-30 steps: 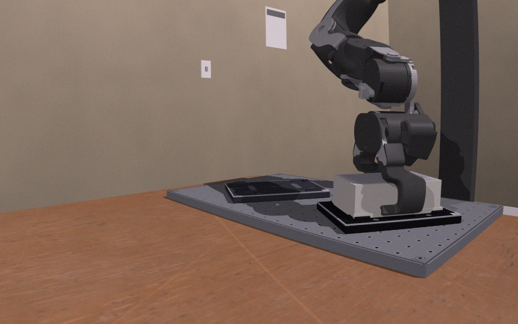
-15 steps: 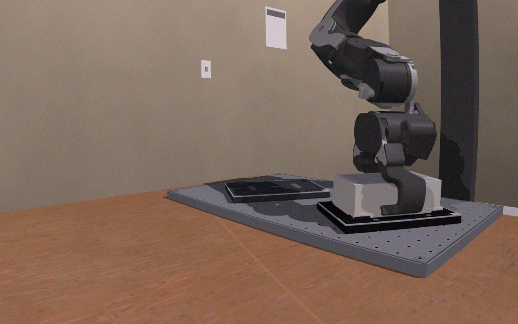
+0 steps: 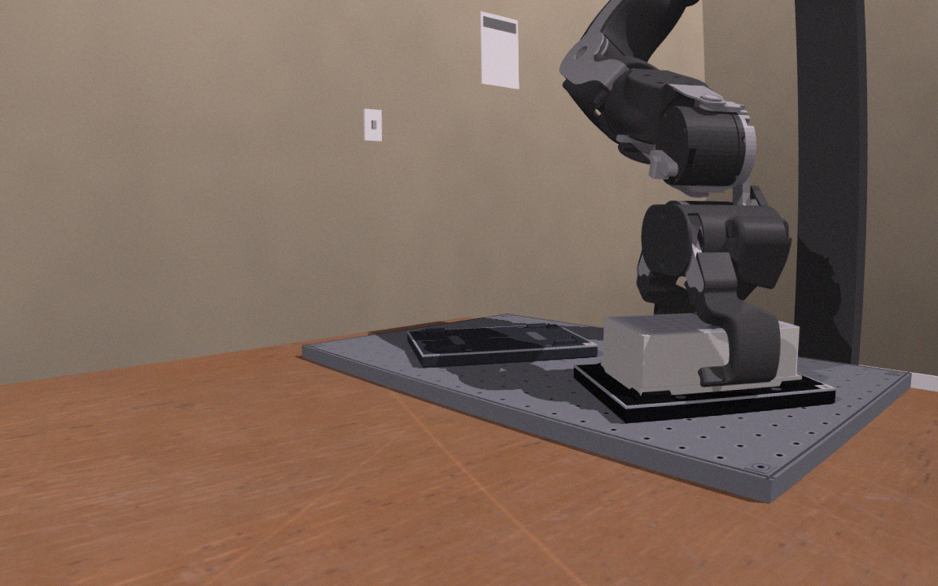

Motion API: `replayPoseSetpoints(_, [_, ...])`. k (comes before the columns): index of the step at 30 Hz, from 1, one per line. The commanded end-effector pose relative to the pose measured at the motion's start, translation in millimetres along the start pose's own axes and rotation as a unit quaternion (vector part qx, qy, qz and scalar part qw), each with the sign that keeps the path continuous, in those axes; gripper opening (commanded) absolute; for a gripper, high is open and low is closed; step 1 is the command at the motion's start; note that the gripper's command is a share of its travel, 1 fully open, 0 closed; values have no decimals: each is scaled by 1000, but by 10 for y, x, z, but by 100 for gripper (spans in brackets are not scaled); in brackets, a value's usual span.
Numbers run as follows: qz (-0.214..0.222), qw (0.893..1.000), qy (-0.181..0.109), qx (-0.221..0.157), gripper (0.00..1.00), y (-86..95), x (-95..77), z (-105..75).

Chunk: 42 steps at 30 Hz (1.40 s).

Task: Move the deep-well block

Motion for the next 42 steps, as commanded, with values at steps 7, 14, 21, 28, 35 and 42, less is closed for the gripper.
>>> replayPoseSetpoints(7, [0,1000,0,-2,77,6,-1,-408])
replayPoseSetpoints(14, [0,1000,0,-2,77,6,-1,-408])
replayPoseSetpoints(21, [-1,1000,1,-4,77,7,4,-566])
replayPoseSetpoints(28, [0,1000,0,-2,77,6,-1,-806])
replayPoseSetpoints(35, [0,1000,0,-2,77,6,-1,-806])
replayPoseSetpoints(42, [0,1000,0,-2,77,6,-1,-806])
Point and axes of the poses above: the point where the finger pads meet when closed, its own z axis out along the fingers, its own y axis across the jaws, x = y × z, the point moved 6 cm from there along -z, back along the fingers, and after that the axes turned 12 degrees about z, right-handed, at the moved point
